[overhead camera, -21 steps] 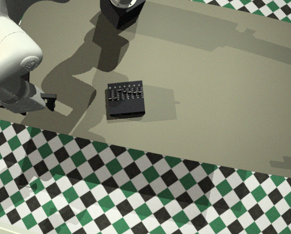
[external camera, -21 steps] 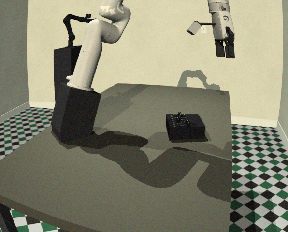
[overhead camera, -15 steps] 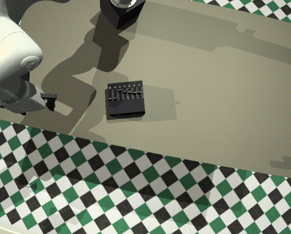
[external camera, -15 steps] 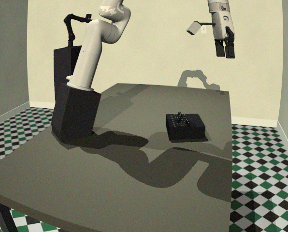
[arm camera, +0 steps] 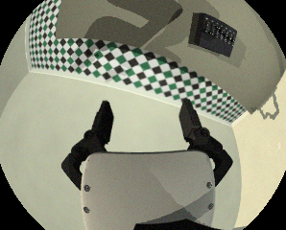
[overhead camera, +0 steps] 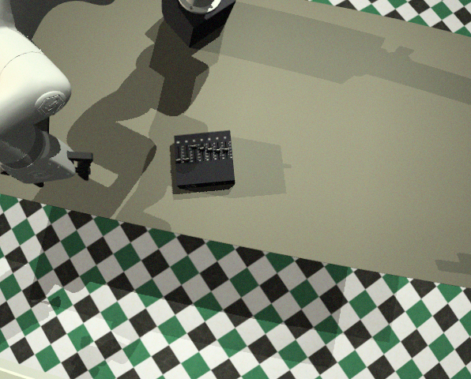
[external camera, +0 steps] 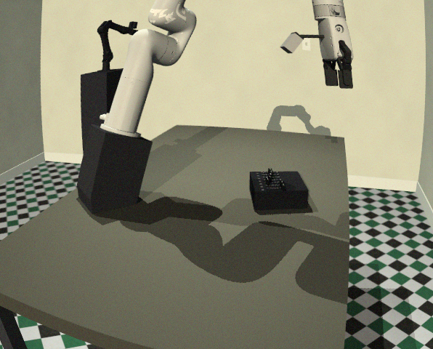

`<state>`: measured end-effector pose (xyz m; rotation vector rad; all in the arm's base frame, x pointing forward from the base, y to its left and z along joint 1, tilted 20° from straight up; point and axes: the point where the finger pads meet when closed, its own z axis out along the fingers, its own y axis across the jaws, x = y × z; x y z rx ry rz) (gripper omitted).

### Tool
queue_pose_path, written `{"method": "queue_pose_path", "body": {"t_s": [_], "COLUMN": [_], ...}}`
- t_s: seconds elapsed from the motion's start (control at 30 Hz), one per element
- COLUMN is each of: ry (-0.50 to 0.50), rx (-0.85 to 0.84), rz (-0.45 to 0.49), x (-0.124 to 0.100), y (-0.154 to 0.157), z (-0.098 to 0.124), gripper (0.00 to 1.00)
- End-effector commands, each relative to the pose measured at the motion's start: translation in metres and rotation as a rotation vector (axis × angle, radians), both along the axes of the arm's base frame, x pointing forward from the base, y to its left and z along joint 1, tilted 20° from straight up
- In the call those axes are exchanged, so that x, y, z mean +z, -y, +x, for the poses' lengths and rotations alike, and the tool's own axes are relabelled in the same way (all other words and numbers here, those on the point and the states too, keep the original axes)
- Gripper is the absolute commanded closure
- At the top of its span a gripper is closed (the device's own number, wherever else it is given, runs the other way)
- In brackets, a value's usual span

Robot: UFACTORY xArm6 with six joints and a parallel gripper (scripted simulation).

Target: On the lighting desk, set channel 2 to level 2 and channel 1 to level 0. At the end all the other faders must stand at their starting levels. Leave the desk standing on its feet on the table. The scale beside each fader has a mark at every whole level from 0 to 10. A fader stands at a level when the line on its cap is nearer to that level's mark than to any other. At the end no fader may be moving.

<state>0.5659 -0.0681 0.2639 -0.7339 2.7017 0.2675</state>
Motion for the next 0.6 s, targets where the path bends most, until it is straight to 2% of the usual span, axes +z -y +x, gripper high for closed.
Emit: {"method": "queue_pose_path", "body": {"t_s": [0.0,0.03,0.1,0.13,0.17,0.2,0.27,0.3,0.4,0.43,0.47,0.5,0.57], "ry": [-0.019,-0.033,-0.033,-0.050,-0.050,-0.071,-0.071,-0.092,-0.092,-0.114,-0.114,-0.134,-0.134], "rx": [-0.034,-0.056,-0.056,-0.082,-0.082,-0.111,-0.111,-0.142,-0.142,-0.173,-0.173,-0.204,-0.204], "rz": [0.024,0.038,0.038,0.052,0.052,0.066,0.066,0.078,0.078,0.088,0.088,0.095,0.095], "x": [-0.016,-0.026,-0.026,-0.039,-0.039,-0.053,-0.053,-0.069,-0.069,-0.084,-0.084,-0.098,-0.098], "y": [-0.039,-0.062,-0.062,-0.087,-0.087,-0.113,-0.114,-0.139,-0.139,-0.162,-0.162,-0.182,-0.182], "z": [-0.010,-0.018,-0.018,-0.029,-0.029,-0.043,-0.044,-0.062,-0.062,-0.082,-0.082,-0.103,-0.103], "gripper": [0.00,0.00,0.00,0.00,0.00,0.00,0.00,0.00,0.00,0.00,0.00,0.00,0.00]}}
